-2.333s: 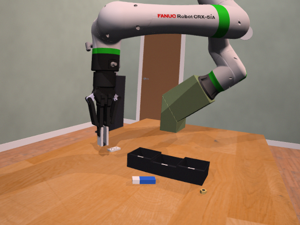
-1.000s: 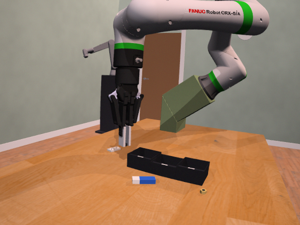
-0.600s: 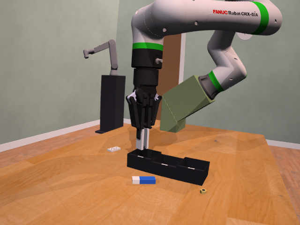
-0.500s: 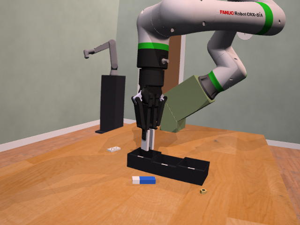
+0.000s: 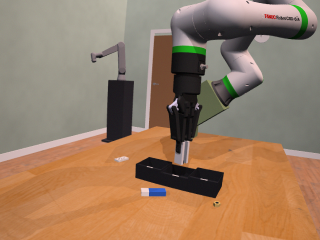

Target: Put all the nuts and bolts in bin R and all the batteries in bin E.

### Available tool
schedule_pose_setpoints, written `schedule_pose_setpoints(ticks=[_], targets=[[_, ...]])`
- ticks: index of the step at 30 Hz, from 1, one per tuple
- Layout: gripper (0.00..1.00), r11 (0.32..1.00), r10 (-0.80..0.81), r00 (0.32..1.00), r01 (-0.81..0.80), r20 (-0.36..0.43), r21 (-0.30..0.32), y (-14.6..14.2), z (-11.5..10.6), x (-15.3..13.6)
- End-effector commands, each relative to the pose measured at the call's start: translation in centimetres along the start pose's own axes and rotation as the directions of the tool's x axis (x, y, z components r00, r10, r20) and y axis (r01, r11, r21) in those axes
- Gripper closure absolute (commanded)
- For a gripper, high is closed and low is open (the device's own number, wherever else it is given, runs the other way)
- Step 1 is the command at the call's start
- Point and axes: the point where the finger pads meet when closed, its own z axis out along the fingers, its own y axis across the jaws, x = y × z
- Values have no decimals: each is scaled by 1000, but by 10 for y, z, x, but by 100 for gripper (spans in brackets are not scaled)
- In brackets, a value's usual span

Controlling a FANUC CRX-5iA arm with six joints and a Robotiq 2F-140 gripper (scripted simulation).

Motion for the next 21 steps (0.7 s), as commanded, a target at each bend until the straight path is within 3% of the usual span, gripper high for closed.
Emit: schedule_pose_setpoints(ticks=[1,4,8,13,21], targets=[[84,988,-156,988,156,-1,2,12,-1,-22],[84,984,-178,984,178,-1,1,15,-1,-28],[84,943,-334,943,334,-1,2,26,0,-49],[84,943,-334,943,334,-1,2,39,0,-74],[84,943,-334,943,334,-1,2,41,0,-78]])
